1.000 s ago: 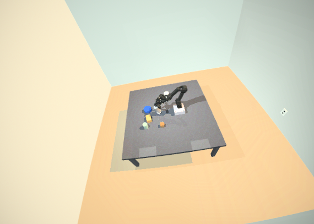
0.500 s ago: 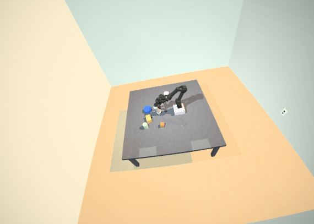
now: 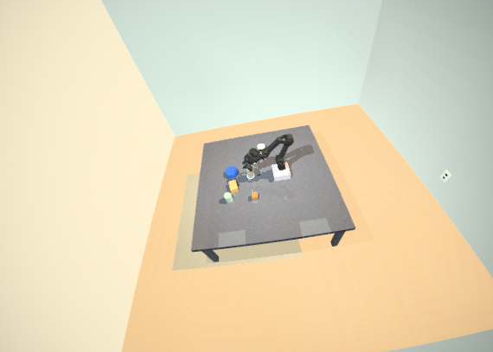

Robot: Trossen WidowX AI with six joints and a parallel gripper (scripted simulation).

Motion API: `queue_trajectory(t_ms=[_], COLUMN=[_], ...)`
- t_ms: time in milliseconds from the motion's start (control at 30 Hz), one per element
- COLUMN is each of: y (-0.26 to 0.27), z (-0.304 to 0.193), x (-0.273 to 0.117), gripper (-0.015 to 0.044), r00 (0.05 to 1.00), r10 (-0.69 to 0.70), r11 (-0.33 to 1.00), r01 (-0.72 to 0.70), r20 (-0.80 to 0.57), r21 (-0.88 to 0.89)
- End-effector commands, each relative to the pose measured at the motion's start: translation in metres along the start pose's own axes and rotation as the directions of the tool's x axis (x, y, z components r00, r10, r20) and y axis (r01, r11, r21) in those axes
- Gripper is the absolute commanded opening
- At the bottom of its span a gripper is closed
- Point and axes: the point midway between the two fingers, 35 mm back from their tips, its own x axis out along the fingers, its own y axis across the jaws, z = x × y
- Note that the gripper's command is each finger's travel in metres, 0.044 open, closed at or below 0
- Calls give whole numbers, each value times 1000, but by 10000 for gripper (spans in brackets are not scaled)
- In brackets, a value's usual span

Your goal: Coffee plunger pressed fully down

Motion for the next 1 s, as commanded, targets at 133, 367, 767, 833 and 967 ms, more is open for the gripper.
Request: queue_trajectory(t_ms=[133,367,767,833,967], y=[0,0,0,0,0], z=[-1,15,42,41,41], x=[0,-19,-84,-83,-83], gripper=[440,440,440,440,440], r00=[1000,1000,1000,1000,1000], r10=[0,0,1,1,1], r11=[1000,1000,1000,1000,1000], r01=[0,0,-1,-1,-1], r20=[-2,-7,-22,-22,-22], r21=[0,1,2,2,2])
